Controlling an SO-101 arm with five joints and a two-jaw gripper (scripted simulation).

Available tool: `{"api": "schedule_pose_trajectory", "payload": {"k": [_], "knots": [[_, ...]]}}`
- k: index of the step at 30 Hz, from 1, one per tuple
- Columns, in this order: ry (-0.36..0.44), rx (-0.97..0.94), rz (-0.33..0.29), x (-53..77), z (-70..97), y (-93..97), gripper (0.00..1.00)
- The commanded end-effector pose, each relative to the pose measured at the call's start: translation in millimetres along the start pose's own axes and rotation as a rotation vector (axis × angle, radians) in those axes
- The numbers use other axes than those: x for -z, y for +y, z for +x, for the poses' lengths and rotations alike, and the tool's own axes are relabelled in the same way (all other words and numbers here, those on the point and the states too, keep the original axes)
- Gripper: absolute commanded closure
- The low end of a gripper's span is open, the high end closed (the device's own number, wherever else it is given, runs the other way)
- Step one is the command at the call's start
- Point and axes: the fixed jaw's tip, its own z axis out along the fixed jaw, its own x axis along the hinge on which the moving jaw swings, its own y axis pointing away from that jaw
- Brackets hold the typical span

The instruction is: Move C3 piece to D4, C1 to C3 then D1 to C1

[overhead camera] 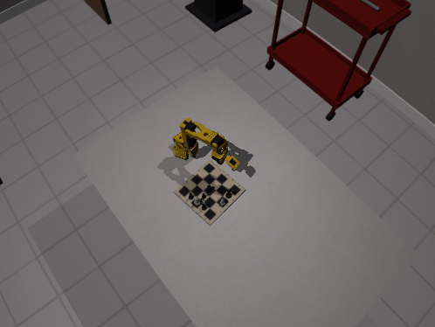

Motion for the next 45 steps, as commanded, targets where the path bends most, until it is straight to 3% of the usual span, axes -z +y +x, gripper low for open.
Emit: {"api": "schedule_pose_trajectory", "payload": {"k": [1,5,13,15,24,45], "knots": [[0.032,0.004,-0.003,-3.6,1.3,2.3,1.00],[0.075,0.004,-0.005,-11.1,1.9,2.4,1.00],[0.075,0.004,-0.005,-37.7,3.8,2.5,1.00],[0.075,0.004,-0.005,-37.7,3.8,2.5,1.00],[0.075,0.004,-0.005,-63.7,5.8,2.6,1.00],[0.076,0.006,-0.005,-74.3,11.7,2.9,1.00]]}}
